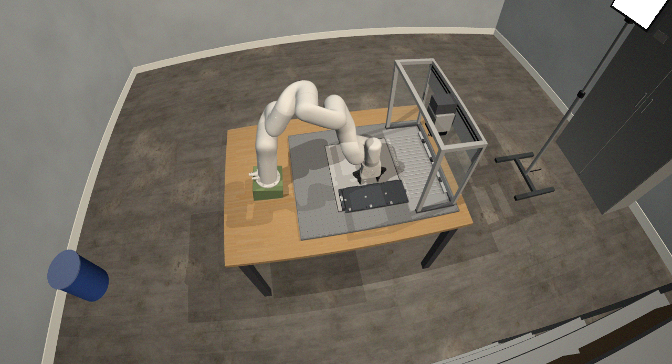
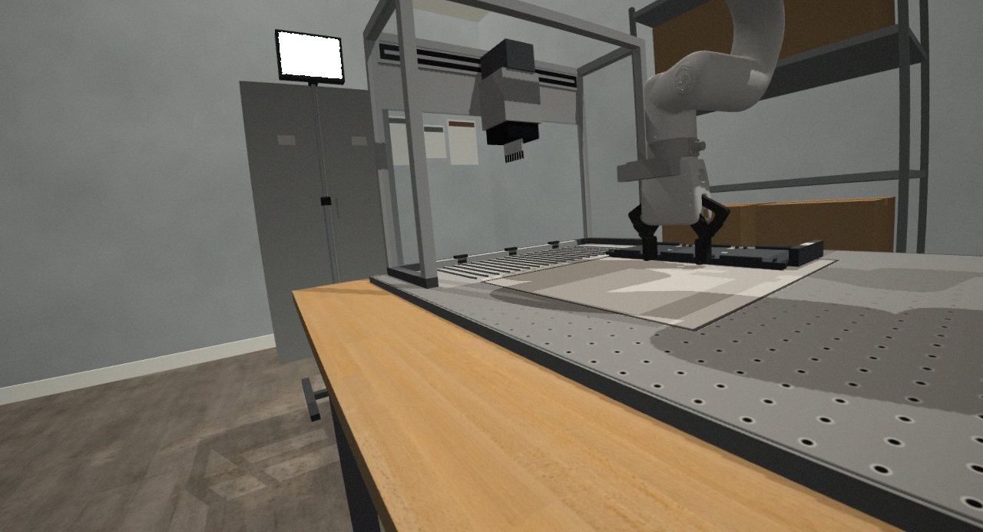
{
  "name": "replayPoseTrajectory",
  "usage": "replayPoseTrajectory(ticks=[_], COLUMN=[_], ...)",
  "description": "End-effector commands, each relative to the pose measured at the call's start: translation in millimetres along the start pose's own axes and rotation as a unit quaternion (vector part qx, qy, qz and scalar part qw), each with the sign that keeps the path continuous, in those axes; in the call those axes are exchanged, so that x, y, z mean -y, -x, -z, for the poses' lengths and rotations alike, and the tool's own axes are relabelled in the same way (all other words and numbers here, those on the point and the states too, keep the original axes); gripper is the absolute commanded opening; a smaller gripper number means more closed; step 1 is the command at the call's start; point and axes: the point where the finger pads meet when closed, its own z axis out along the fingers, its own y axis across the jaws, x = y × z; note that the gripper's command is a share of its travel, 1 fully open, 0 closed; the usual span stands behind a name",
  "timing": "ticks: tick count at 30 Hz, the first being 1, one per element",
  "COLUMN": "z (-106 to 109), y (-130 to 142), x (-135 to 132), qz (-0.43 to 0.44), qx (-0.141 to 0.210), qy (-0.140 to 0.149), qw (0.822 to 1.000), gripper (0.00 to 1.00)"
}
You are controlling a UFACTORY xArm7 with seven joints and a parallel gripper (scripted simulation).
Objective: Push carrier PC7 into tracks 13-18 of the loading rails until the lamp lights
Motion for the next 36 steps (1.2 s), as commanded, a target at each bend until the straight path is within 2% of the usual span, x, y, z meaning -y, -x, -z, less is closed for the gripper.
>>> replayPoseTrajectory(ticks=[1, 36], z=[7, 59], y=[0, 0], x=[-2, -2], qz=[0.000, 0.000], qx=[0.000, 0.000], qy=[0.003, 0.003], qw=[1.000, 1.000], gripper=[1.00, 1.00])
